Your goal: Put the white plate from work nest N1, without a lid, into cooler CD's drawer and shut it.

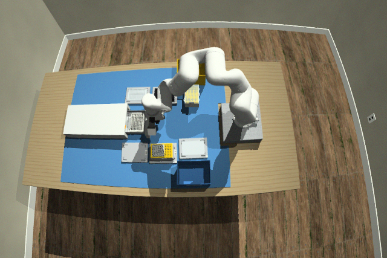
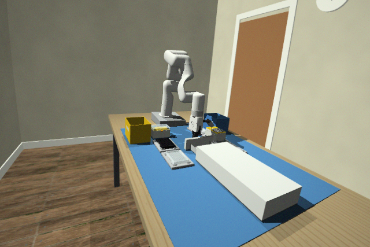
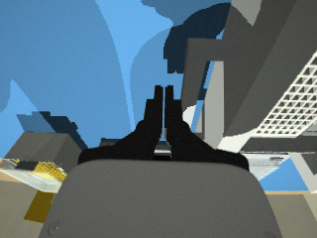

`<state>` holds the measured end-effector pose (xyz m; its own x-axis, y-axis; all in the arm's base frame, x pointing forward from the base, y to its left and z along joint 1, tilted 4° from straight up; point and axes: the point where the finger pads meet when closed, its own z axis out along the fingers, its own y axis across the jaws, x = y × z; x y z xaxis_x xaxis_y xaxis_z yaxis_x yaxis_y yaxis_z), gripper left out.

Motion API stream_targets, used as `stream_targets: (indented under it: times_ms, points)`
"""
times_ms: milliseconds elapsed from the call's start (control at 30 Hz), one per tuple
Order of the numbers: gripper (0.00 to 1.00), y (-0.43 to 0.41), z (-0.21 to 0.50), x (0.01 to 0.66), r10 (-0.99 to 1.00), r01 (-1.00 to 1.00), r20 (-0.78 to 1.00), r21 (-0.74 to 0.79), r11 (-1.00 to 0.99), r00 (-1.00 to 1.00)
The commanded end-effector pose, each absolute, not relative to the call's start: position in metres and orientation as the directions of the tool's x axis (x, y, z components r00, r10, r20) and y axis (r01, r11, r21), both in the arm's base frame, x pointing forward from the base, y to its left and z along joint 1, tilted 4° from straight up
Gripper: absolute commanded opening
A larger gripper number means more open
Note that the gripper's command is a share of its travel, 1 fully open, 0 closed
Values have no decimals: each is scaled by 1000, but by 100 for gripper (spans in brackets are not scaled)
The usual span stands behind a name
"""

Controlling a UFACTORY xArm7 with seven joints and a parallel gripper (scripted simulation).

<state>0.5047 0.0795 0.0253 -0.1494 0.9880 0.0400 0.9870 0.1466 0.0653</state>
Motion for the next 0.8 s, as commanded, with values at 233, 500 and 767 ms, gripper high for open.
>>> stream_targets:
  times_ms: [233,500,767]
  points:
    - [0,82,28,523,988,987,40,70,146,-149]
    - [0,84,29,533,988,987,40,70,146,-149]
    - [0,85,30,542,988,987,40,71,146,-149]
